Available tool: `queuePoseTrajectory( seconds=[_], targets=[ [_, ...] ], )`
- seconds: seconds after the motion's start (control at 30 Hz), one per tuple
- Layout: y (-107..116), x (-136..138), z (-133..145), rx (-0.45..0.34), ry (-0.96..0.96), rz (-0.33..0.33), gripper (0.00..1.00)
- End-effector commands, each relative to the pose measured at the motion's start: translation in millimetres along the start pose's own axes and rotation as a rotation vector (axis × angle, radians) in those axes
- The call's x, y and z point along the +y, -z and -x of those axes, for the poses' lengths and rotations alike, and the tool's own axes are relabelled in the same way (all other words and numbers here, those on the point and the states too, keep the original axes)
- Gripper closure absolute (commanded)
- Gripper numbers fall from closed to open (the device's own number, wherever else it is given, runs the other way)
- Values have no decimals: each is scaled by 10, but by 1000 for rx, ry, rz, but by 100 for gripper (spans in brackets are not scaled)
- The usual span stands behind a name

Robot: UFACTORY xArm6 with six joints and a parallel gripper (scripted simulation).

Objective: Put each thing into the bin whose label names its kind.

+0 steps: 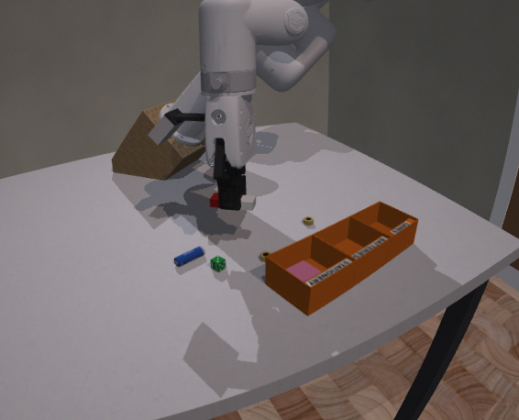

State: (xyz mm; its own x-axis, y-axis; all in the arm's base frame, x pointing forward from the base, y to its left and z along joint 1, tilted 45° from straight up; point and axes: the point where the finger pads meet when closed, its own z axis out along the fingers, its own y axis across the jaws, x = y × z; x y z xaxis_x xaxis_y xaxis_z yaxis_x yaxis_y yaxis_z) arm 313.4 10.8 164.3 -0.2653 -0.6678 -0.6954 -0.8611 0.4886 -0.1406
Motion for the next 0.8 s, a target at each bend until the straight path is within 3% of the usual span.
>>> queuePoseTrajectory(
  seconds=[0.0, 0.43, 0.67, 0.73, 0.77],
  targets=[
    [18, -39, 52, 0, 1, -1, 100],
    [19, -392, 553, -1, 1, -1, 100],
    [20, -635, 898, 0, 296, -2, 100],
    [20, -635, 898, 0, 296, -2, 100],
    [20, -669, 947, 0, 401, -2, 100]
  ],
)
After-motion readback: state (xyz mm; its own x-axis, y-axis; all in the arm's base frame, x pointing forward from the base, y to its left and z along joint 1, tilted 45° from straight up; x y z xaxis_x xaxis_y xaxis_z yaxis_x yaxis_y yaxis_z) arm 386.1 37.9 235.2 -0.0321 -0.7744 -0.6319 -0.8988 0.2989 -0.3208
